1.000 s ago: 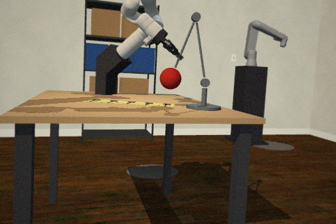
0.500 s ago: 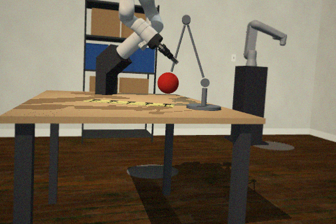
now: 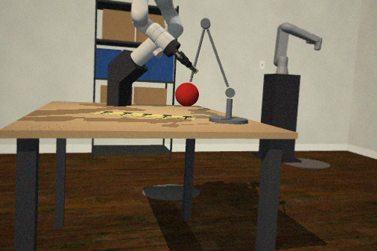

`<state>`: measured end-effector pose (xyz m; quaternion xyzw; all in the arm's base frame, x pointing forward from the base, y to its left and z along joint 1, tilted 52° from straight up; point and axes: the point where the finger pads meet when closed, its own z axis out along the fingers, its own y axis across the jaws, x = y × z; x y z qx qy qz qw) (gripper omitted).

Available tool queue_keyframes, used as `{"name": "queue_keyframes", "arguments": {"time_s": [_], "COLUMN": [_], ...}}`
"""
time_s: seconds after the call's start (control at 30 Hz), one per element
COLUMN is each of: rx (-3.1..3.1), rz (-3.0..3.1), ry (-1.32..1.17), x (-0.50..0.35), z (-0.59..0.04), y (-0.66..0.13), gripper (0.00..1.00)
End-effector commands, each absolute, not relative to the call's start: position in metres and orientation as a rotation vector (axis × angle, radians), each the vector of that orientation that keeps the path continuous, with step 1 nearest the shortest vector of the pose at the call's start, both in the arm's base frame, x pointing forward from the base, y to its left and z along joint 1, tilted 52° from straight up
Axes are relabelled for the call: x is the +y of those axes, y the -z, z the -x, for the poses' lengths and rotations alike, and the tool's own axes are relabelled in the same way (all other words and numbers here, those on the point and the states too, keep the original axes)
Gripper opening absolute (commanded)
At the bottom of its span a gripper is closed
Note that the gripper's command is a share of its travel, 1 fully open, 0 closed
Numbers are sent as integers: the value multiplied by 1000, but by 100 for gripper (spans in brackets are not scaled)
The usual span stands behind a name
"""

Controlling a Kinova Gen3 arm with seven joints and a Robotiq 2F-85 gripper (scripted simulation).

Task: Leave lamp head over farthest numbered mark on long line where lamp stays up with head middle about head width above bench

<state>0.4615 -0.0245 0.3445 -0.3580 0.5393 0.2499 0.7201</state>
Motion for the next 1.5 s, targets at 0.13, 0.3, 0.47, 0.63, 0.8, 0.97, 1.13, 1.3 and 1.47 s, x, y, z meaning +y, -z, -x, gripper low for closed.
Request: {"name": "queue_keyframes", "arguments": {"time_s": [0.13,0.3,0.47,0.63,0.8,0.97,1.13,1.3,1.47], "rx": [1203,1200,1197,1194,1193,1193,1193,1193,1193], "rz": [794,793,792,791,791,791,791,791,791], "ry": [-552,-552,-552,-552,-552,-552,-552,-552,-552], "x": [-24,-24,-25,-25,-25,-25,-25,-25,-25], "z": [-461,-461,-461,-461,-461,-461,-461,-461,-461], "y": [-338,-340,-341,-343,-343,-343,-343,-343,-343], "gripper": [0,100,100,100,100,100,100,100,100]}}
